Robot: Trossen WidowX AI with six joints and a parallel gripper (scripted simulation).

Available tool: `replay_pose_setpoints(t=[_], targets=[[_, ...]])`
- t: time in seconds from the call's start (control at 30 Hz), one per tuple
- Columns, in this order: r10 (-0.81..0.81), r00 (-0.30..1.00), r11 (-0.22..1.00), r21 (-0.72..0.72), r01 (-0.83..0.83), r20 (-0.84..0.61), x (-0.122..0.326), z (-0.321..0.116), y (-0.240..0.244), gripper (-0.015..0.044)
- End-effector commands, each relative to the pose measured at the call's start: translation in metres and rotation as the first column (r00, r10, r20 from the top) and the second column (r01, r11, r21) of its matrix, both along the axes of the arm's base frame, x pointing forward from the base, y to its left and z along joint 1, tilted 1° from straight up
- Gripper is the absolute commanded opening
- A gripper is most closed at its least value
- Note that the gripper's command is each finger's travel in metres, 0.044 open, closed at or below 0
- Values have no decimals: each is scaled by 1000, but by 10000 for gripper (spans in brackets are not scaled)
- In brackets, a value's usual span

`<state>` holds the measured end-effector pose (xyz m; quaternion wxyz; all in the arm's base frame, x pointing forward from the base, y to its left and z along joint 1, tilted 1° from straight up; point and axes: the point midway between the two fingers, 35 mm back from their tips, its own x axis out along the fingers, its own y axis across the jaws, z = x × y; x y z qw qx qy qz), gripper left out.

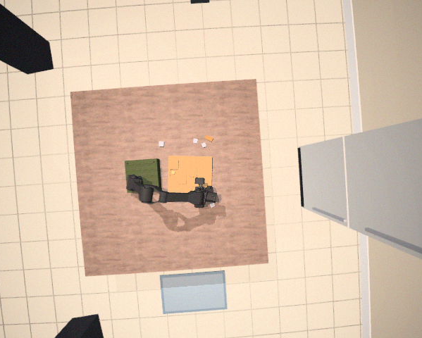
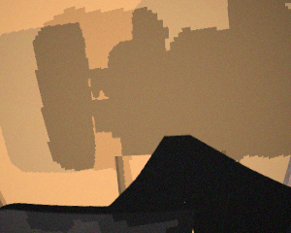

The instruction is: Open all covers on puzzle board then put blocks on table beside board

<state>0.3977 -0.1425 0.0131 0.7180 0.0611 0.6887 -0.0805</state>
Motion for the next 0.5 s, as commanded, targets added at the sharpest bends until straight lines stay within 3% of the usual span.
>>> replay_pose_setpoints(t=[0.0, 0.47], targets=[[-5, 1000, 1000, 9, 6, -8, 3, -4, 1, 0], [-5, 1000, 1000, 9, 6, -7, 6, 14, 0, 0]])
